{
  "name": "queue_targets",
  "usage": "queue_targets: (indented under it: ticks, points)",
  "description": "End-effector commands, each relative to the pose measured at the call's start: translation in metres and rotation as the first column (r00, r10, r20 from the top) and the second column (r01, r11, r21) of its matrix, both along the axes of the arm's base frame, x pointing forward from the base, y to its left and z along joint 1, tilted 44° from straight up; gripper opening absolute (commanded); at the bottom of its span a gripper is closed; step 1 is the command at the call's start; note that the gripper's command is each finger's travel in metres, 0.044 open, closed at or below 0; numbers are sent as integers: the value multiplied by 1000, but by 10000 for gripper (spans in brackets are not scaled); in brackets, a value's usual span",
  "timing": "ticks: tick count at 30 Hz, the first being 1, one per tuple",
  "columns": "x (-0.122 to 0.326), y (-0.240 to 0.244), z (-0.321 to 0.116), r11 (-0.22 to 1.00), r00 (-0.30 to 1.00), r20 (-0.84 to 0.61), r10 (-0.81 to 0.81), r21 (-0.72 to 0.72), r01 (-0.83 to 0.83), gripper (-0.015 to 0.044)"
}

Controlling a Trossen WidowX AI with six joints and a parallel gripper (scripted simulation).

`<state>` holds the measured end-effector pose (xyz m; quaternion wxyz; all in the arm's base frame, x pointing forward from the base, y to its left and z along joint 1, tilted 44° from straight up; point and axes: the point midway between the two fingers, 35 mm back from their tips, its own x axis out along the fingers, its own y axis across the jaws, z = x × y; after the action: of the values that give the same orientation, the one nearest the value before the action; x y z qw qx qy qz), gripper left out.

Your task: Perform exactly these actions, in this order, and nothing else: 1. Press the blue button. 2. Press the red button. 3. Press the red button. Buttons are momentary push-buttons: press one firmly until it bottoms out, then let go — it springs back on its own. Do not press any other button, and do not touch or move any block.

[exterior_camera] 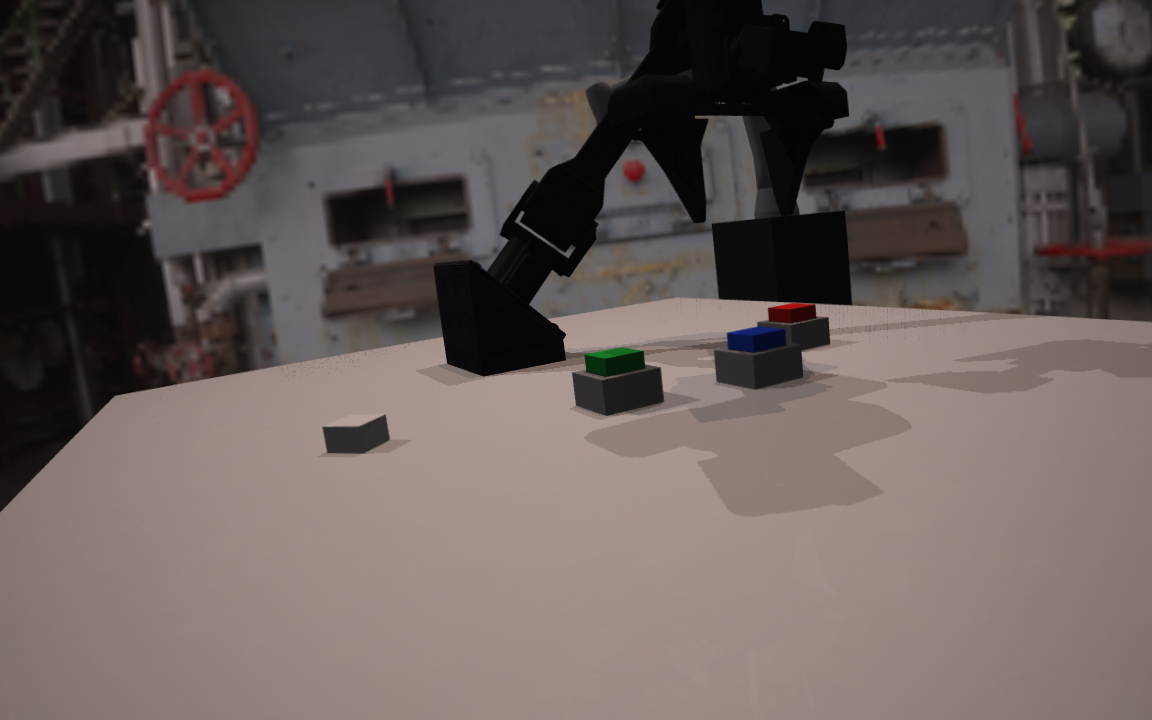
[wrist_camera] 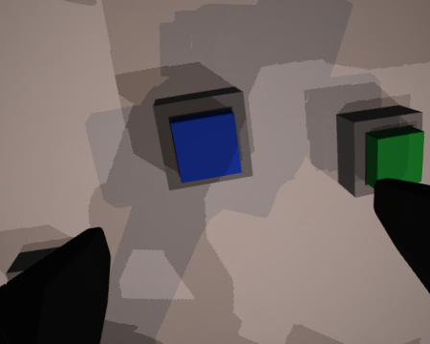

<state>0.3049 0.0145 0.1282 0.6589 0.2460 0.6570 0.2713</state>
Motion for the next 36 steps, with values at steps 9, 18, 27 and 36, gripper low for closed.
queue_targets:
  ticks: [9,18,27,36]
  points:
    - [-4,43,-41,1000,1000,4,8,17,-8,111]
    - [-4,43,-41,1000,1000,4,8,17,-8,20]
    - [-4,47,-45,1000,1000,4,8,17,-8,20]
    - [-4,57,-55,1000,1000,4,8,17,-8,20]
